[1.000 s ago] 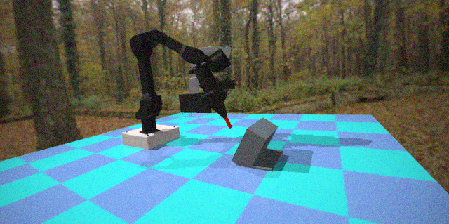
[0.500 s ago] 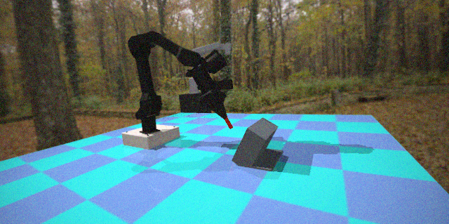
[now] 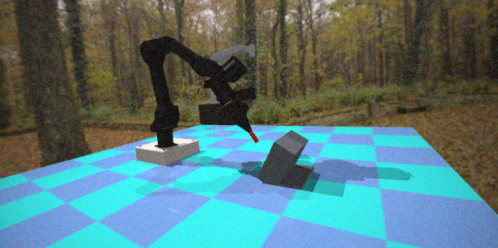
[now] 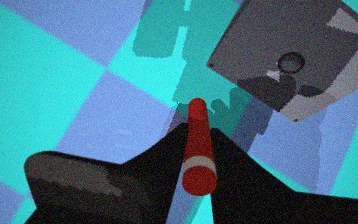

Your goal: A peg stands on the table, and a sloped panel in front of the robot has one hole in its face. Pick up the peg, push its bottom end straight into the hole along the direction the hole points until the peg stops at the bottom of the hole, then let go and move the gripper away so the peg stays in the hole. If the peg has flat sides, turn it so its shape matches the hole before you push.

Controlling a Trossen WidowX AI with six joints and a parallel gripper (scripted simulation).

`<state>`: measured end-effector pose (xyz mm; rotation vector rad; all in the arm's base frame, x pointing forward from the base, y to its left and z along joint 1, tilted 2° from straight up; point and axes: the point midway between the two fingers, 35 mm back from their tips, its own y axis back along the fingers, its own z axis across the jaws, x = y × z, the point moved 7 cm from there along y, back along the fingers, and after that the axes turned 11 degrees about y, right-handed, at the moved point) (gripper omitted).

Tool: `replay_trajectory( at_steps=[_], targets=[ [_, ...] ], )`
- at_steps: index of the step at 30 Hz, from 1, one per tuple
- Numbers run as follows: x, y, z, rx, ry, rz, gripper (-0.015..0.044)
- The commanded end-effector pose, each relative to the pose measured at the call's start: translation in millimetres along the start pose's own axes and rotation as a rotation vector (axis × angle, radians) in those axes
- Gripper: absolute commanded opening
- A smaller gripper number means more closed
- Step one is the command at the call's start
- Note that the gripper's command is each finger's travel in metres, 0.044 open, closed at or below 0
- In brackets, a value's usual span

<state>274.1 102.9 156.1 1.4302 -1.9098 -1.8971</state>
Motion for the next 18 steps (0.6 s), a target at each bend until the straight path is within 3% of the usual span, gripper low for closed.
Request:
replay_trajectory(
  at_steps=[1, 18],
  targets=[
    [2.7, 0.4, -1.1, 0.010, 0.011, -0.022, 0.0000],
    [12.6, 0.7, -5.5, 0.063, 0.038, -0.090, 0.0000]
  ],
)
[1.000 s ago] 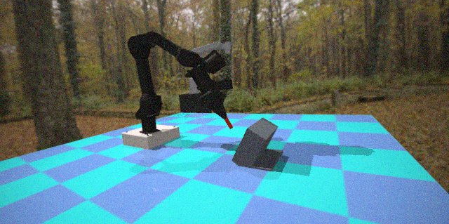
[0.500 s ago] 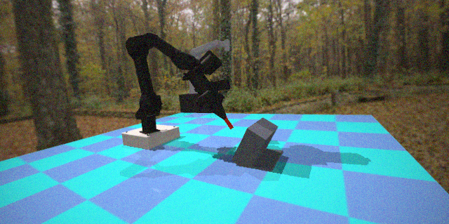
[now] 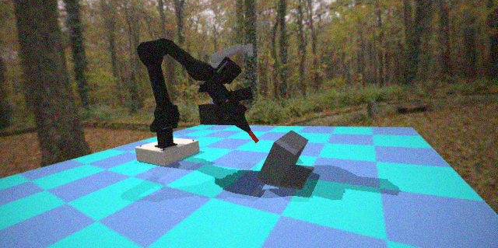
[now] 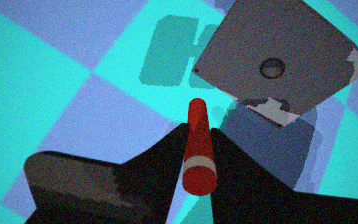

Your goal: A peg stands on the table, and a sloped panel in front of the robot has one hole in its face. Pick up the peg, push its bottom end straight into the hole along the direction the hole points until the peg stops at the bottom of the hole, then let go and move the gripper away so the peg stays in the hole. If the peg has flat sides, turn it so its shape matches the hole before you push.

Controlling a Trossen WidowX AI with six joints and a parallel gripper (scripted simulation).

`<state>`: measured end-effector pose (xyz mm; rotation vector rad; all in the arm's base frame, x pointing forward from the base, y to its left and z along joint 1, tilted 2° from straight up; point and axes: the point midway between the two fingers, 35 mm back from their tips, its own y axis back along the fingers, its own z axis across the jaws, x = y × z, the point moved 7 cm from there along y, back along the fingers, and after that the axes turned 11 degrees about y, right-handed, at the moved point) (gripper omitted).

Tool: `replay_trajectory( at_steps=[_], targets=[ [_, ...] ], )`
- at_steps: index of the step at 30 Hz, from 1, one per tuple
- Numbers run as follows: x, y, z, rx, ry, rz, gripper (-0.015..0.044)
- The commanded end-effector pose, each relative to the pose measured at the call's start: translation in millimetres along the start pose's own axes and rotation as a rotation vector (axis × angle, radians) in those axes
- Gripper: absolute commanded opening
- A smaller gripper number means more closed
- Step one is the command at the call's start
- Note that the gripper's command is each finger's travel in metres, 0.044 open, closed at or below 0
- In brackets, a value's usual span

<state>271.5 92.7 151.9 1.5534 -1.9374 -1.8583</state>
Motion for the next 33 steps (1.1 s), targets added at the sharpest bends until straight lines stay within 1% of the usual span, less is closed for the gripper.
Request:
replay_trajectory(
  at_steps=[1, 33],
  targets=[
    [2.9, 0.7, -0.9, 0.012, 0.012, -0.021, 0.0000],
    [22.6, 4.9, -6.9, 0.125, 0.067, -0.138, 0.0000]
  ],
)
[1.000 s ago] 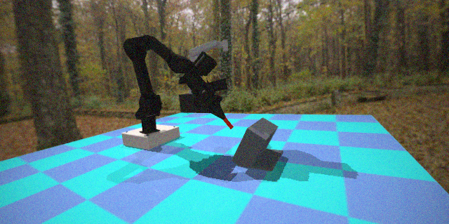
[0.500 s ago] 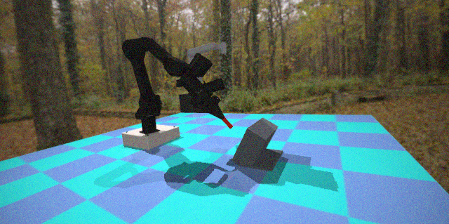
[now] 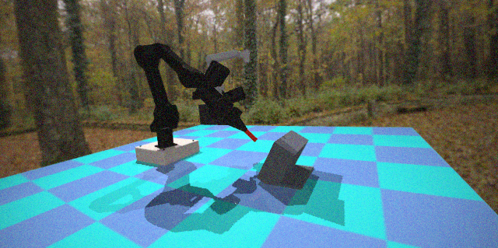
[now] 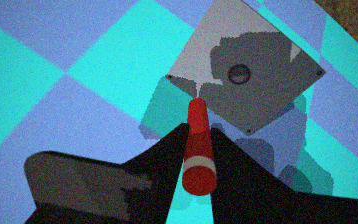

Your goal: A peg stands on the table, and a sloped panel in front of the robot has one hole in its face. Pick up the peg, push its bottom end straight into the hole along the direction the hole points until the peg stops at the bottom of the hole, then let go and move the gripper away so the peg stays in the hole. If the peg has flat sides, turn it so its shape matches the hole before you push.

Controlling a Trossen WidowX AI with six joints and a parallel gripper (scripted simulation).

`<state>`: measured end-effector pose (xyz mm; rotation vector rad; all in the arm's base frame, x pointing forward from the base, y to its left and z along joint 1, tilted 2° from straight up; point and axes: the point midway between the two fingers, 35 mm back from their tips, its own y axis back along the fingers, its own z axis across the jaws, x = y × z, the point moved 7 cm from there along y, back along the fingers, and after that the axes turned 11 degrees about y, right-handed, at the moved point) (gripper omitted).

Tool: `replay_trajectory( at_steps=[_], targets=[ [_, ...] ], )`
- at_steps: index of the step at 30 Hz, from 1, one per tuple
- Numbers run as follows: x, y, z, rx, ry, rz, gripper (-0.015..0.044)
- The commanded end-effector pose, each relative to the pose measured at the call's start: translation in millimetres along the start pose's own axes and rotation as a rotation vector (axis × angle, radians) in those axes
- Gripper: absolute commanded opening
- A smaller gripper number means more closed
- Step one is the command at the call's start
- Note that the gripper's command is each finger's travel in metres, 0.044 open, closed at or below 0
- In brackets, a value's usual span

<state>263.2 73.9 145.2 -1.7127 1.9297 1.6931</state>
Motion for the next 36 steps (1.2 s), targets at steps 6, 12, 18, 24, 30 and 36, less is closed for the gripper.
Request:
replay_trajectory(
  at_steps=[6, 12, 18, 24, 30, 36],
  targets=[
    [6.0, 2.8, -1.1, 0.034, 0.022, -0.037, 0.0000],
    [9.8, 4.4, -1.8, 0.057, 0.034, -0.056, 0.0000],
    [12.9, 5.7, -2.3, 0.077, 0.043, -0.073, 0.0000],
    [12.7, 2.4, -3.6, 0.085, 0.047, -0.079, 0.0000],
    [12.5, -2.5, -5.4, 0.096, 0.052, -0.088, 0.0000],
    [12.6, -7.2, -7.1, 0.107, 0.057, -0.096, 0.0000]
  ],
)
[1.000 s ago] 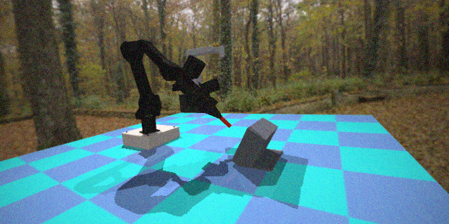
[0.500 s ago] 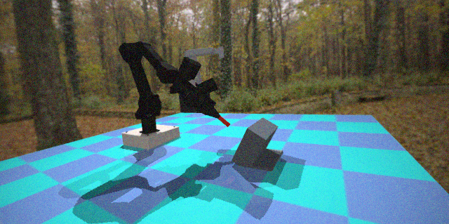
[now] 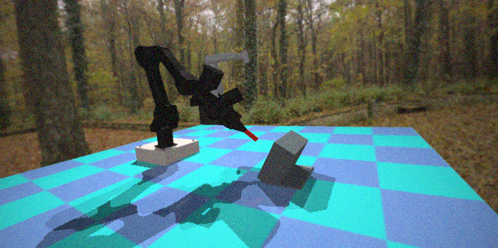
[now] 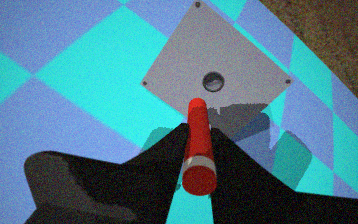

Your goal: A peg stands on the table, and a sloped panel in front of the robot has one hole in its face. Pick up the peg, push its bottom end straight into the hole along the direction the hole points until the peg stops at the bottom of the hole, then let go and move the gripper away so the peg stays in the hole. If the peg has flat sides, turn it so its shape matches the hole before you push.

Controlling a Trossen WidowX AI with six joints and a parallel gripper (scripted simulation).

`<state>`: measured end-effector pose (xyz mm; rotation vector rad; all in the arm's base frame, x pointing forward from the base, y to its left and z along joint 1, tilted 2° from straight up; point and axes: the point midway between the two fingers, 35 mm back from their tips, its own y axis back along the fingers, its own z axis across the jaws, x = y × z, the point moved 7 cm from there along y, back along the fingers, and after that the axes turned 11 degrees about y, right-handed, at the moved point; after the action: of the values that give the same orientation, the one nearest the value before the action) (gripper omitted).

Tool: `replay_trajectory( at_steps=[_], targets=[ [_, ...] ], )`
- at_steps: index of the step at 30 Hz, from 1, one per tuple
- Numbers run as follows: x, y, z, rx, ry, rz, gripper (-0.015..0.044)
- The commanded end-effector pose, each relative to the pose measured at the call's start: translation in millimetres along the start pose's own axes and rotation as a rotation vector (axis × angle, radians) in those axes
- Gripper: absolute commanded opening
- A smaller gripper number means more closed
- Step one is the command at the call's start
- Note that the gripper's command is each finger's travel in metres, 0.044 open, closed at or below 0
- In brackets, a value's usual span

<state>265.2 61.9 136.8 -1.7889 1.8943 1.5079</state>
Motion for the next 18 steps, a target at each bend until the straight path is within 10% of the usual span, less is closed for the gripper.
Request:
replay_trajectory(
  at_steps=[1, 18],
  targets=[
    [0.4, -3.7, -0.5, 0.005, 0.009, -0.009, 0.0000],
    [3.0, -16.7, -3.0, 0.036, 0.024, -0.033, 0.0000]
  ],
)
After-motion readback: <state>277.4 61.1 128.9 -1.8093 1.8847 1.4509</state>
